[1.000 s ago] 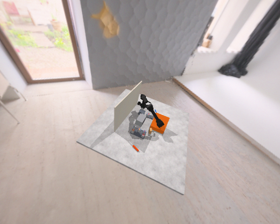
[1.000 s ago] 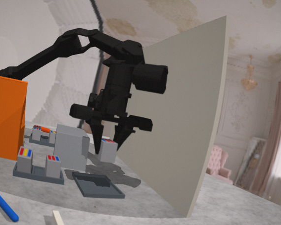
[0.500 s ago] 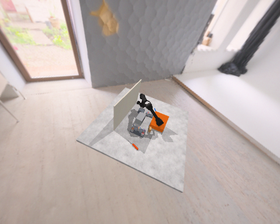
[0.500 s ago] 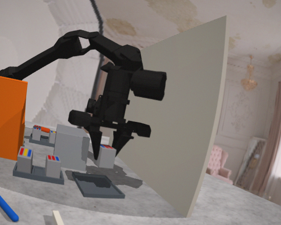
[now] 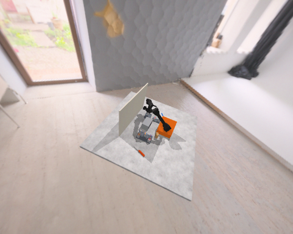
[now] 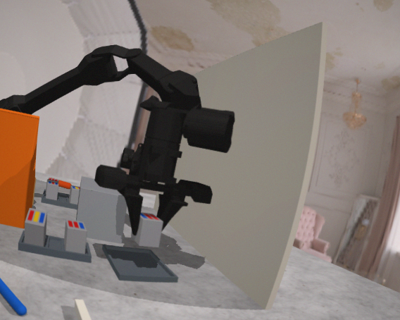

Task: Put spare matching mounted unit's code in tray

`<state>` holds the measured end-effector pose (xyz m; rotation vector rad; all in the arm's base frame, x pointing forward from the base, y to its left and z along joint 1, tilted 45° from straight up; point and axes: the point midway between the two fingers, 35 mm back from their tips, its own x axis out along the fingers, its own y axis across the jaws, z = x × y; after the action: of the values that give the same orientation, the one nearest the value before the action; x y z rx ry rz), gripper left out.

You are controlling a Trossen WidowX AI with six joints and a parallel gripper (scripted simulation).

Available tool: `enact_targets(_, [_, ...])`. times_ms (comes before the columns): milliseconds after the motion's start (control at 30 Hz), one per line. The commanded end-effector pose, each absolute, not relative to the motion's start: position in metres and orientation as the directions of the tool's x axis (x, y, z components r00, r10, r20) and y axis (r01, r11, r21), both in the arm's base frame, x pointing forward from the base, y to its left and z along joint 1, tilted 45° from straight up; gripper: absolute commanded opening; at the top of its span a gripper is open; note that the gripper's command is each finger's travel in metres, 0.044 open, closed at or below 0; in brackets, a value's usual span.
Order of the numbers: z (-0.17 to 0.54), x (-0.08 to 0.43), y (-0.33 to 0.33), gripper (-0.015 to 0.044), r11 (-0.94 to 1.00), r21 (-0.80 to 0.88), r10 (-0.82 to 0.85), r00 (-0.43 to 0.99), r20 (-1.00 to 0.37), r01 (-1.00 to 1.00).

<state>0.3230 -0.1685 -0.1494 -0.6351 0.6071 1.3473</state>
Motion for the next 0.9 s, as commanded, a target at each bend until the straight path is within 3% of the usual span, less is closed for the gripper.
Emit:
enact_targets(0, [-0.152, 0.323, -0.164, 0.0000, 0.114, -0.062, 0.686, 0.124, -0.717, -0.992])
enact_targets(867, [-0.168, 0.322, -0.145, 0.0000, 0.113, -0.062, 0.689, 0.123, -0.714, -0.992])
